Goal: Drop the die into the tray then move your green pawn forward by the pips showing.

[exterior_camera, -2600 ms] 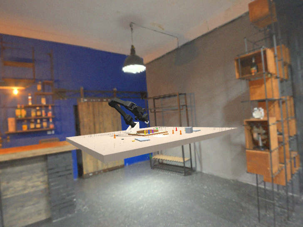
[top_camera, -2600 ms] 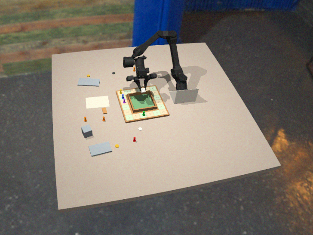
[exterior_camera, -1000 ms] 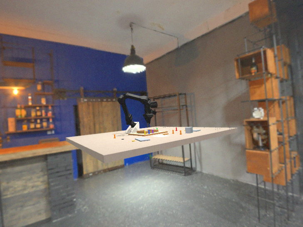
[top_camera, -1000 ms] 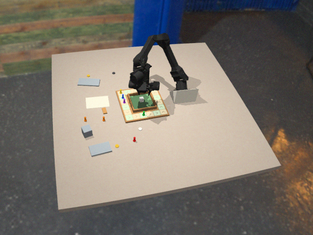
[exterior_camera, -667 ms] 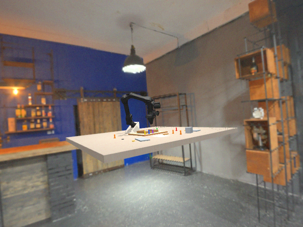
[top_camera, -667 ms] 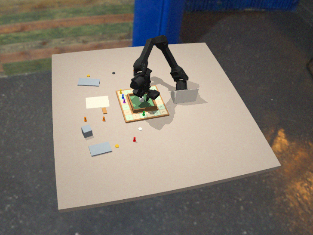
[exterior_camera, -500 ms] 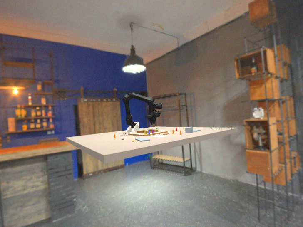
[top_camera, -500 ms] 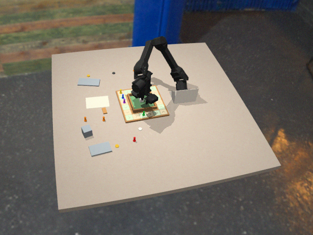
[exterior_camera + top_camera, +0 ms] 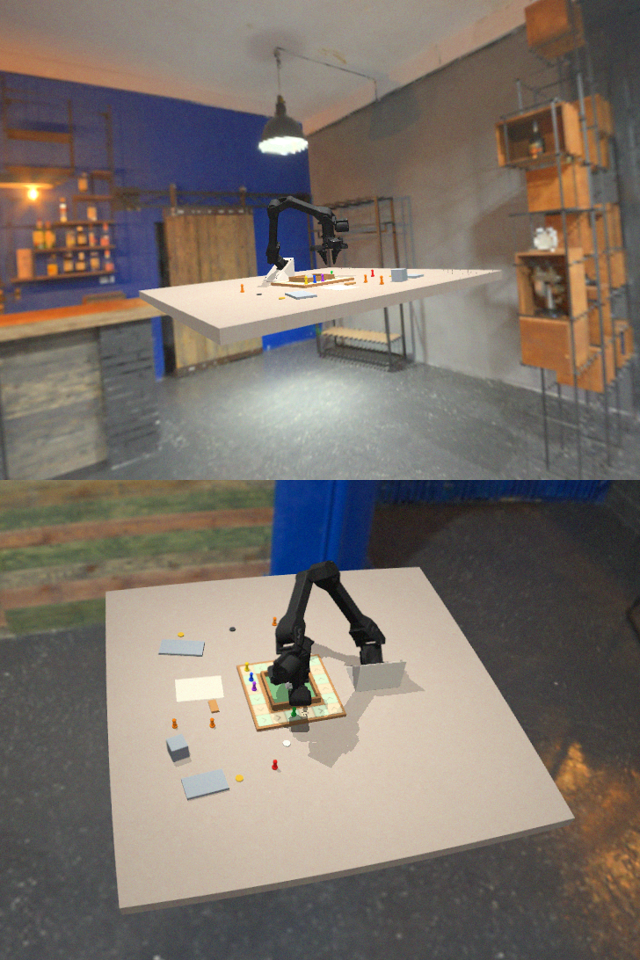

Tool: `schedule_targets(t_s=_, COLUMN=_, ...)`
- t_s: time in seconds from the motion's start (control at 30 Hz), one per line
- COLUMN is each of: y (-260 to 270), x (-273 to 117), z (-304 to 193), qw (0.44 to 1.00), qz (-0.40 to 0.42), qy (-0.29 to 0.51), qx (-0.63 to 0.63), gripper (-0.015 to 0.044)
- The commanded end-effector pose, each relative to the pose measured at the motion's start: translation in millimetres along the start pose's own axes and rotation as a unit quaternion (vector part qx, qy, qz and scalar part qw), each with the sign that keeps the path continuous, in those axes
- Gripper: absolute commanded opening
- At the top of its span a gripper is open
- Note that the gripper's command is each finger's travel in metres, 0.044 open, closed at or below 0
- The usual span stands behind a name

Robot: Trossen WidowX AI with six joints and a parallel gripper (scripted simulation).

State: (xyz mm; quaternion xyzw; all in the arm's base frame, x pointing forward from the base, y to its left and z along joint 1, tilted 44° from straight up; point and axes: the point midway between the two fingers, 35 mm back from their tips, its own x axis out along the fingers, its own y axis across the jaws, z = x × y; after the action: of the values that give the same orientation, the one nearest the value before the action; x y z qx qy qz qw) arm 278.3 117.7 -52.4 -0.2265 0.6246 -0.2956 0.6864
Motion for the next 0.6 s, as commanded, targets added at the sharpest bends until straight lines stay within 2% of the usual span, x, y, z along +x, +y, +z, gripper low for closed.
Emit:
schedule_targets(t_s=0.0, y=2, x=-1, z=3, qw=1.0, qz=0.002, qy=-0.004, qx=0.012, gripper=0.02)
schedule_targets(t_s=0.57, y=3, x=29, z=4, qw=1.0, qz=0.002, qy=-0.004, qx=0.012, gripper=0.02)
